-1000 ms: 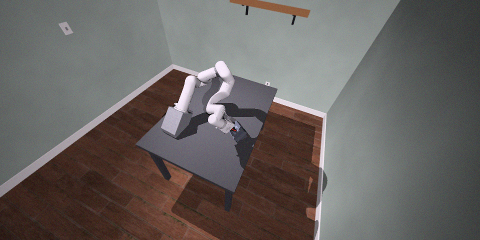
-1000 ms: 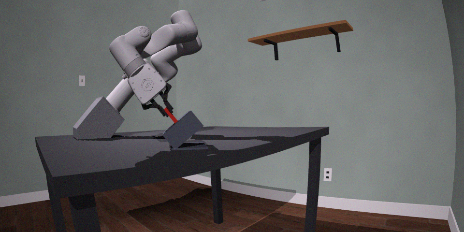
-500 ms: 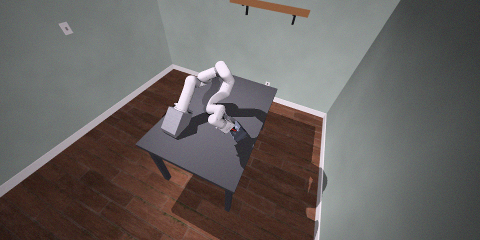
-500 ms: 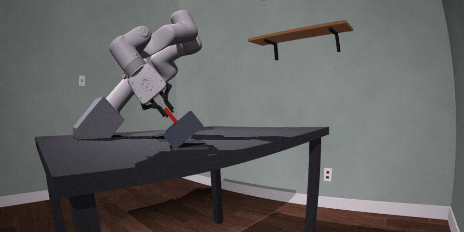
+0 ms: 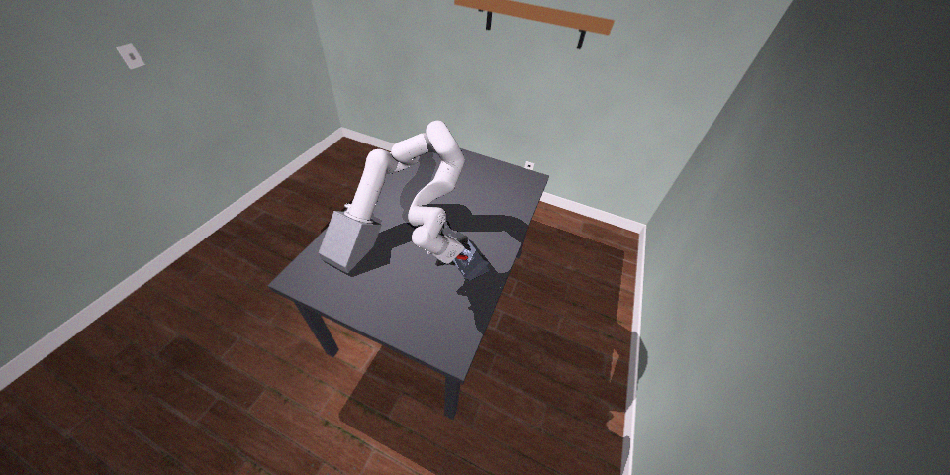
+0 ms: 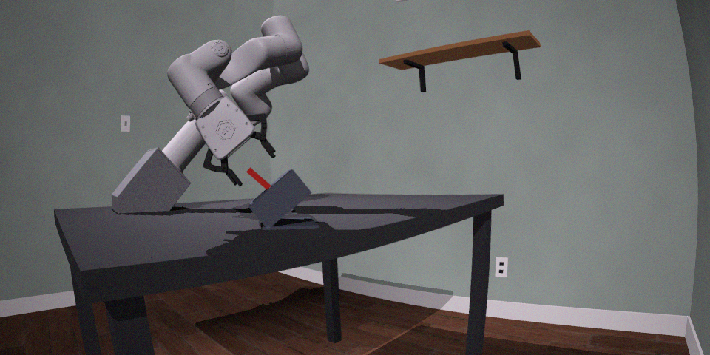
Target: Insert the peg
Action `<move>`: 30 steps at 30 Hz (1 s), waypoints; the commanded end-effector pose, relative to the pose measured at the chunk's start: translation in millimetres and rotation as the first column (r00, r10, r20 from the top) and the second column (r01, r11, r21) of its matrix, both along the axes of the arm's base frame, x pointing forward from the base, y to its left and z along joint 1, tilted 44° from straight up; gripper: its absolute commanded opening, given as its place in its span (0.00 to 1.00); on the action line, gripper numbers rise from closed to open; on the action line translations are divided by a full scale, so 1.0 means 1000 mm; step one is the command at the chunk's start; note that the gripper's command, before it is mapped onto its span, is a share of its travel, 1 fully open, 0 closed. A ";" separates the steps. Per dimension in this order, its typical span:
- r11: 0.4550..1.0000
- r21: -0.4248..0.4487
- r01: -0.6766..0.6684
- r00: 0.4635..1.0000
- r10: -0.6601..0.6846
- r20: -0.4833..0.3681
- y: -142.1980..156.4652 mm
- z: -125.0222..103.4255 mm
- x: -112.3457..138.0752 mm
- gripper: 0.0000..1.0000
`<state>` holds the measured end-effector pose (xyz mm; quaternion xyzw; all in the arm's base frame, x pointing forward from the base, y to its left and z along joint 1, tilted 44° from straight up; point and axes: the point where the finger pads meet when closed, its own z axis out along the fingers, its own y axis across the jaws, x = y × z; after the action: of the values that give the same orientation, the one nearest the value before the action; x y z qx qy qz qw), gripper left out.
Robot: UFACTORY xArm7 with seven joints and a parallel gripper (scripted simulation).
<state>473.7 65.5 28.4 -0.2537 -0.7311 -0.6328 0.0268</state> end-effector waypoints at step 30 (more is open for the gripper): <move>1.000 -0.003 0.003 1.000 -0.003 0.005 -0.072 0.016 -0.019 1.00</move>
<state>459.1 9.3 40.1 -0.2527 -0.7310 -0.6333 0.0257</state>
